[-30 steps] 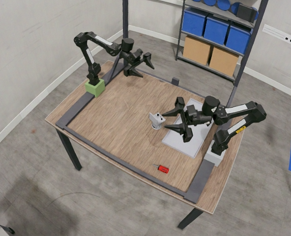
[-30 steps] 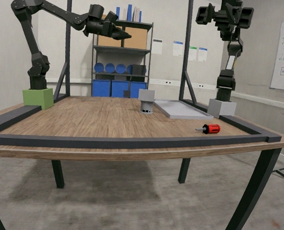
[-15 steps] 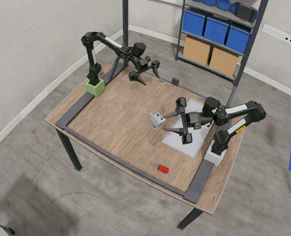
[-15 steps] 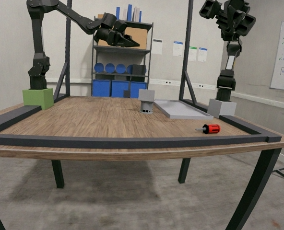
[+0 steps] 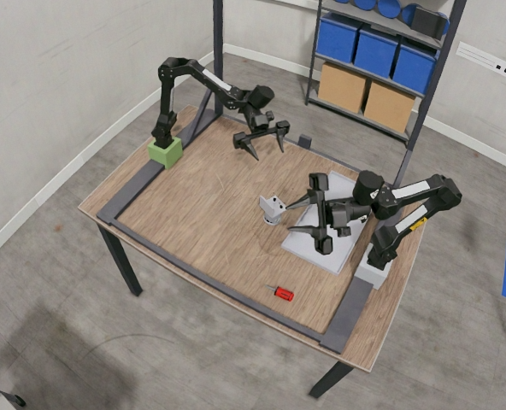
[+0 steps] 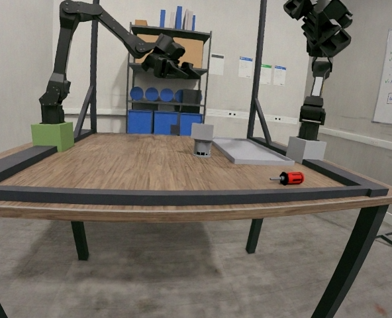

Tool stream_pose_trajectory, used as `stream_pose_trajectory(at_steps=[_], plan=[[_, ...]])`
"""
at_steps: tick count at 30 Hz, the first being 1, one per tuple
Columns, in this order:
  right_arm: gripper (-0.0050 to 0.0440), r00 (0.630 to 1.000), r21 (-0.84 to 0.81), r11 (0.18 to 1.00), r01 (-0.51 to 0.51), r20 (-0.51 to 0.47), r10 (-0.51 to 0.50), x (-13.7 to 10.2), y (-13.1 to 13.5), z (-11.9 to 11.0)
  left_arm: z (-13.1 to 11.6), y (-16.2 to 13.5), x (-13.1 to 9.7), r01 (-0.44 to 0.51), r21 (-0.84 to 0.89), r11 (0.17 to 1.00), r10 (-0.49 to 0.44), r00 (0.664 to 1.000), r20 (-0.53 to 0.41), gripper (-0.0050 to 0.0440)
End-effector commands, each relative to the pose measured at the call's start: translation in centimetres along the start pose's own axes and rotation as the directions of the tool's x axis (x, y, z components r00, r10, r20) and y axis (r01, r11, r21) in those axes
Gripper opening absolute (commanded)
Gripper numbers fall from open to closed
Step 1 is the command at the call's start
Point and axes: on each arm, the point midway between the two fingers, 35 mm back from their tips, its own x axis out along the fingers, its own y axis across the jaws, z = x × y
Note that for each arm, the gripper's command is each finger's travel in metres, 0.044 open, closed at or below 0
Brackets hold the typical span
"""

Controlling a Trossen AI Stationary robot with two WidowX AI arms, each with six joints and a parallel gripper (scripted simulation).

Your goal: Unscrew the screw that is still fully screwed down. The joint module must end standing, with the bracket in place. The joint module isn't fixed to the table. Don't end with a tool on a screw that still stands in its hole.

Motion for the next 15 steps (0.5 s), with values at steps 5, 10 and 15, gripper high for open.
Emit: stream_pose_trajectory(at_steps=[5,10,15], plan=[[0.04,0.991,0.029,0.991,0.127,0.045,-0.128,1.5,1.5,-2.3,1.3,0.2,-0.2,0.002,-0.231,0.973,0.008,0.999,0.04,0.0215],[0.04,0.981,0.032,0.983,0.182,0.058,-0.184,2.2,1.9,-3.6,1.7,0.2,-0.2,0.004,-0.322,0.947,0.013,0.999,0.049,0.0215],[0.04,0.974,0.031,0.977,0.211,0.08,-0.213,2.4,2.1,-4.6,1.8,0.5,-0.2,0.003,-0.381,0.925,0.019,0.998,0.053,0.0215]])
